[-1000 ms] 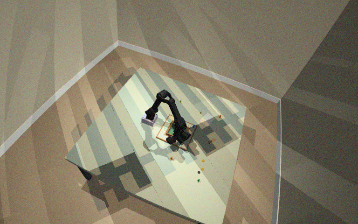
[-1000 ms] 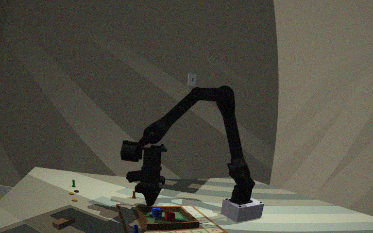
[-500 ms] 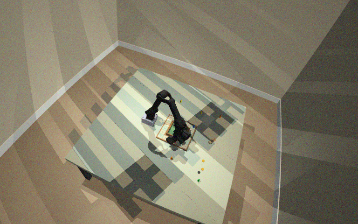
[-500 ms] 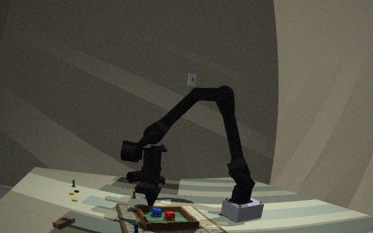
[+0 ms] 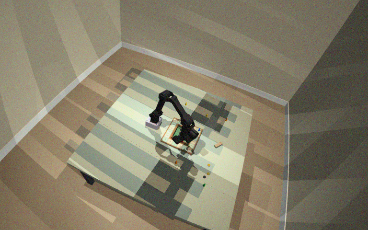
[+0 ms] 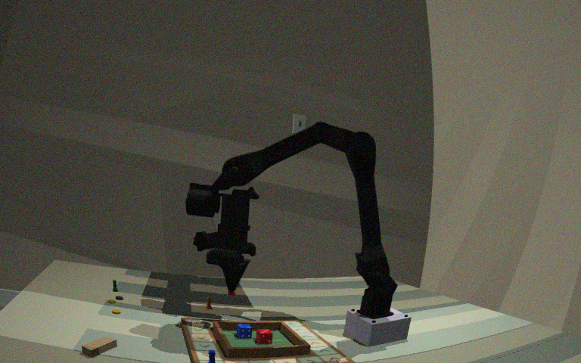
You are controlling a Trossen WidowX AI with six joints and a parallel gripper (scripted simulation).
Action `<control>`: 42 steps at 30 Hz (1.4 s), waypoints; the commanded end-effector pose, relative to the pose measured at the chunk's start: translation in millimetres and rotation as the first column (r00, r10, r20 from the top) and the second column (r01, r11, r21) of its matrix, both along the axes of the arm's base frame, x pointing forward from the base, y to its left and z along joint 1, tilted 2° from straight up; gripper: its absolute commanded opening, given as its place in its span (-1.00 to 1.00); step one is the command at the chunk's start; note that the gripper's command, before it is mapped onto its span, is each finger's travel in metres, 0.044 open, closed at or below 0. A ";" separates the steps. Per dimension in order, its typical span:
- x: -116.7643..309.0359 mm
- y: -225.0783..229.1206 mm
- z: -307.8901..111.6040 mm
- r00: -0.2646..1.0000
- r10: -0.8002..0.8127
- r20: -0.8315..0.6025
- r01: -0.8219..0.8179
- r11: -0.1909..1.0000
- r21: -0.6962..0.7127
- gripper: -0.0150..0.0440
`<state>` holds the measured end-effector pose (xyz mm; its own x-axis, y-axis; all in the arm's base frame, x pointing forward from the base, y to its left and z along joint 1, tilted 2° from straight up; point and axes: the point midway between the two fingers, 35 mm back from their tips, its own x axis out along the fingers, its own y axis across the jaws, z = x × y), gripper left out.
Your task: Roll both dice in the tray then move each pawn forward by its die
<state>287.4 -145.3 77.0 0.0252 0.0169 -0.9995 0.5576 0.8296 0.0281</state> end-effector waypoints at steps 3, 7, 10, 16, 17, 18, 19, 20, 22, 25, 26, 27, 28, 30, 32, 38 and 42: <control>-5.0 0.3 41.6 1.000 0.004 0.003 -0.004 1.000 -0.003 -0.49; -7.0 0.9 51.4 1.000 0.004 0.003 -0.004 1.000 -0.003 -0.49; -3.5 1.5 49.3 1.000 0.004 0.003 -0.004 1.000 -0.003 -0.49; 27.4 9.0 29.5 1.000 0.004 0.006 -0.004 1.000 -0.002 -0.49; 32.6 10.6 25.9 1.000 0.004 0.006 -0.004 1.000 -0.002 -0.49; 37.8 12.4 22.2 1.000 0.004 0.006 -0.004 1.000 -0.002 -0.49; 42.8 14.3 18.4 1.000 0.004 0.007 -0.004 1.000 -0.002 -0.49; 47.9 16.3 14.5 1.000 0.004 0.007 -0.004 1.000 -0.001 -0.49; 57.8 20.6 6.6 1.000 0.004 0.008 -0.004 1.000 -0.001 -0.49; 72.3 27.9 -5.8 1.000 0.004 0.009 -0.004 1.000 0.000 -0.49; 77.0 30.6 -10.0 1.000 0.004 0.009 -0.004 1.000 0.000 -0.49; 81.6 33.3 -14.4 1.000 0.004 0.010 -0.004 1.000 0.000 -0.49; 85.4 35.7 -18.0 1.000 0.004 0.010 -0.004 1.000 0.000 -0.49; 88.4 37.6 -20.9 1.000 0.004 0.010 -0.004 1.000 0.001 -0.49; 88.4 37.6 -20.9 1.000 0.004 0.010 -0.004 1.000 0.001 -0.49; 89.4 37.8 -40.0 1.000 0.004 0.010 -0.004 1.000 0.001 -0.49; 89.5 38.2 -56.0 1.000 0.004 0.010 -0.004 1.000 0.001 -0.49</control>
<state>378.1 -107.9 34.1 0.0425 0.0153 -0.9990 0.5505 0.8341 0.0362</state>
